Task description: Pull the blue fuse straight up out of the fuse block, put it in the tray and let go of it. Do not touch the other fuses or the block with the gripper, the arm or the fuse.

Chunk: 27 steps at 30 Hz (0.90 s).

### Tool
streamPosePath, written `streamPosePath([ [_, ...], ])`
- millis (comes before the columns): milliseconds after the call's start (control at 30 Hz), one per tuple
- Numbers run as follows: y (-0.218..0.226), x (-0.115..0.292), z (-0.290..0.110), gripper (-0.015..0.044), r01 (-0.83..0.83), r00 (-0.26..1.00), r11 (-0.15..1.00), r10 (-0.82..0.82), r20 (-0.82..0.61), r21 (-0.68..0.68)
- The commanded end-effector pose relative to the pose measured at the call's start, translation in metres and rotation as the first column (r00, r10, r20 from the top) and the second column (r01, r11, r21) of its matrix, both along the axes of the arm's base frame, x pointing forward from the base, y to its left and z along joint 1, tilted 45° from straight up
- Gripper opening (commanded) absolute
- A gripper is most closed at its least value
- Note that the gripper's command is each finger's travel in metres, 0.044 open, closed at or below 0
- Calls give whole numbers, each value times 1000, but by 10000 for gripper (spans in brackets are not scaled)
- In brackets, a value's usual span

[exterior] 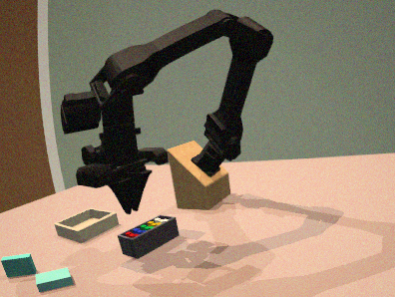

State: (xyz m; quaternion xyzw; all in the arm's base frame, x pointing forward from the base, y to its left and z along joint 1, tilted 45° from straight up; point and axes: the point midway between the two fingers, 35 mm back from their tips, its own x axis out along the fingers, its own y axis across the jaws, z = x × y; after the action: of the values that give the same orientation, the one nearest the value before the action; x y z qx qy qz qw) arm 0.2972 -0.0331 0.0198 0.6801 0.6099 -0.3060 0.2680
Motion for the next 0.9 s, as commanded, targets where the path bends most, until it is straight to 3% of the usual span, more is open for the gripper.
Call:
streamPosePath([
  [0, 5, 0, 8, 74, 42, 999, 998, -40, -33, 50],
  [867, 19, 4, -6, 74, 42, 999, 998, -40, -33, 50],
])
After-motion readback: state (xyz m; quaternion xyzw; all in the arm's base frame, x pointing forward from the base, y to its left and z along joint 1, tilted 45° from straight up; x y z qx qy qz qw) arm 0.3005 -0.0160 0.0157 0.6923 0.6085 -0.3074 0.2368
